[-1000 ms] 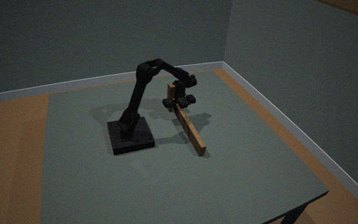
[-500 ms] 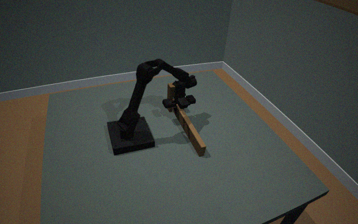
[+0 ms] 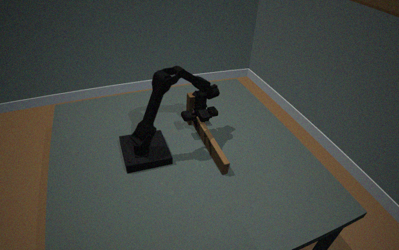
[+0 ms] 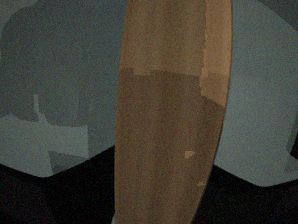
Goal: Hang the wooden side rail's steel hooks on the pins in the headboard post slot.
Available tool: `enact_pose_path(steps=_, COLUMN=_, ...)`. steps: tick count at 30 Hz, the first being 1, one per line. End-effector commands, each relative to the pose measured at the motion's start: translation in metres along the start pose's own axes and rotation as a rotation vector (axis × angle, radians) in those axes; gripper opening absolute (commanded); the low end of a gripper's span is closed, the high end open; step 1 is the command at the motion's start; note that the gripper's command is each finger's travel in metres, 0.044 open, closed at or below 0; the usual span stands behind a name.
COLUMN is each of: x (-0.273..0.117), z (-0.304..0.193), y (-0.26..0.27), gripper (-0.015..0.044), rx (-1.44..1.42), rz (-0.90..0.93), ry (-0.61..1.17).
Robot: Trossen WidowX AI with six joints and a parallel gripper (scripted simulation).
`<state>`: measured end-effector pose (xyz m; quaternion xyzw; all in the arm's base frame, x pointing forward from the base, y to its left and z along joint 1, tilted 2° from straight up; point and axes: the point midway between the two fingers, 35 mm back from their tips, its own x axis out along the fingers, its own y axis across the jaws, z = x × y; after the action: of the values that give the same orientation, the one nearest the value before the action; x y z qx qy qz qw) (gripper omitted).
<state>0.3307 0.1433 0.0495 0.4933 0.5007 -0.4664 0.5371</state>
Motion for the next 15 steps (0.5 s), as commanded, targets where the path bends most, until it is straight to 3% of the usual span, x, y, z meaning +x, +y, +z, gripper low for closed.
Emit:
enact_pose_path(steps=1, x=-0.0019, z=-0.0008, y=0.0011, gripper=0.0000, rx=-0.002, rz=0.008, ry=0.007)
enact_pose_path(steps=15, x=0.0004, z=-0.0008, y=0.0011, gripper=0.0000, rx=-0.002, rz=0.008, ry=0.007)
